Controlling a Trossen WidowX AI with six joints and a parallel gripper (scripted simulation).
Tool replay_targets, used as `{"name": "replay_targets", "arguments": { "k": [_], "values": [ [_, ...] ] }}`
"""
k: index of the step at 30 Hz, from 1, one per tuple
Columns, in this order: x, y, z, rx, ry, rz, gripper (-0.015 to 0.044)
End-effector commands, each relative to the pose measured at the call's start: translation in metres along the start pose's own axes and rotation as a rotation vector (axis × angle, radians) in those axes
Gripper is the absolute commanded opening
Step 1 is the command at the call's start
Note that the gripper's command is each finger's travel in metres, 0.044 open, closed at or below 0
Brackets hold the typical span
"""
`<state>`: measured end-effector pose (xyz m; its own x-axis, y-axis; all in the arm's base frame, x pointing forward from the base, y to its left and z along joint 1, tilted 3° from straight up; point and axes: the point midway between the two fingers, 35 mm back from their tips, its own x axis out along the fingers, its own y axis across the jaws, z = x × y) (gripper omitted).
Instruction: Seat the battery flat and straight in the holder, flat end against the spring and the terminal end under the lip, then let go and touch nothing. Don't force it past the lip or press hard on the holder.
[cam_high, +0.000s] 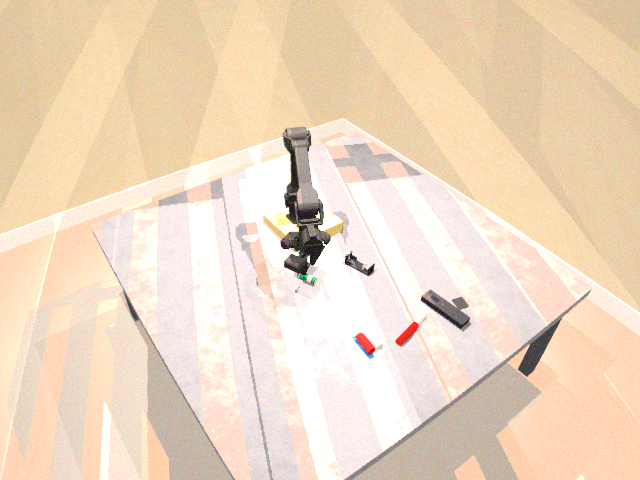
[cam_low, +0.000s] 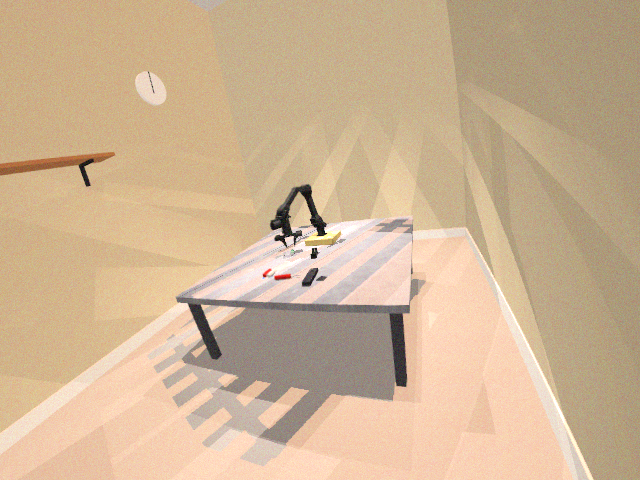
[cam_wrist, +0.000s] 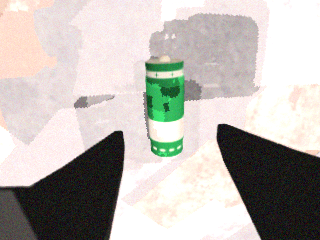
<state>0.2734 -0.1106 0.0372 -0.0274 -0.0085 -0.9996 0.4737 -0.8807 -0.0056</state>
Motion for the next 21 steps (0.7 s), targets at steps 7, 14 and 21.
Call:
{"name": "replay_targets", "arguments": {
  "k": [7,14,21],
  "values": [
    [0.016,0.000,0.000,0.005,-0.004,0.001,0.0247],
    [0.027,0.000,0.001,0.005,-0.004,0.001,0.0247],
    [0.039,0.000,0.001,0.005,-0.004,0.001,0.0247]
  ]
}}
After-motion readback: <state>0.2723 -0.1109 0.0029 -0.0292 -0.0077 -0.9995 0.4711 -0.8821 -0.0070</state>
